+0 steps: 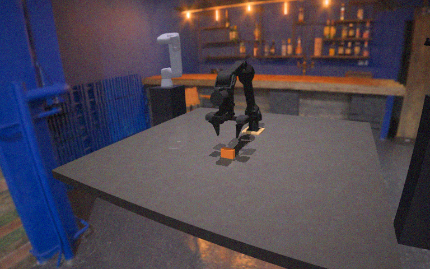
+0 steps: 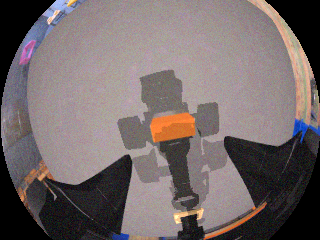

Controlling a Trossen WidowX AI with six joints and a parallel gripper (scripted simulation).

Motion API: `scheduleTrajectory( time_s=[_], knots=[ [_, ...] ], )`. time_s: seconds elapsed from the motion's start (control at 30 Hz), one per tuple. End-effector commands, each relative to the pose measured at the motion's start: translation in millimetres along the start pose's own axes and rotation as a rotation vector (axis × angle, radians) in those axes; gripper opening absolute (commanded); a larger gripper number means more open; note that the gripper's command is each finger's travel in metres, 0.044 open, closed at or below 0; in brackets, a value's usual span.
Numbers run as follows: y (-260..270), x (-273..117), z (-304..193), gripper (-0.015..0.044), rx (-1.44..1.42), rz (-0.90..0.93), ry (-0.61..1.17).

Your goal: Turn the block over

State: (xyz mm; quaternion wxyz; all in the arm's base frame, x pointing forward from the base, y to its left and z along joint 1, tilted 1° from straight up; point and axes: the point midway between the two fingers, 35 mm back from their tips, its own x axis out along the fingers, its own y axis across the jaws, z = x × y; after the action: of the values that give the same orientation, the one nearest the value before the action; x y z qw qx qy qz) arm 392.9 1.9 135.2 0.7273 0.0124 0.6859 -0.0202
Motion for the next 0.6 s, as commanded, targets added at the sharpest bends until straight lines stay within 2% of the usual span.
scheduleTrajectory(
  time_s=[0.0,0.57],
  knots=[
    [0.9,25.5,-2.4,0.044,0.002,0.004,0.017],
    [0.1,54.8,-3.0,0.044,0.002,0.004,0.017]
  ],
)
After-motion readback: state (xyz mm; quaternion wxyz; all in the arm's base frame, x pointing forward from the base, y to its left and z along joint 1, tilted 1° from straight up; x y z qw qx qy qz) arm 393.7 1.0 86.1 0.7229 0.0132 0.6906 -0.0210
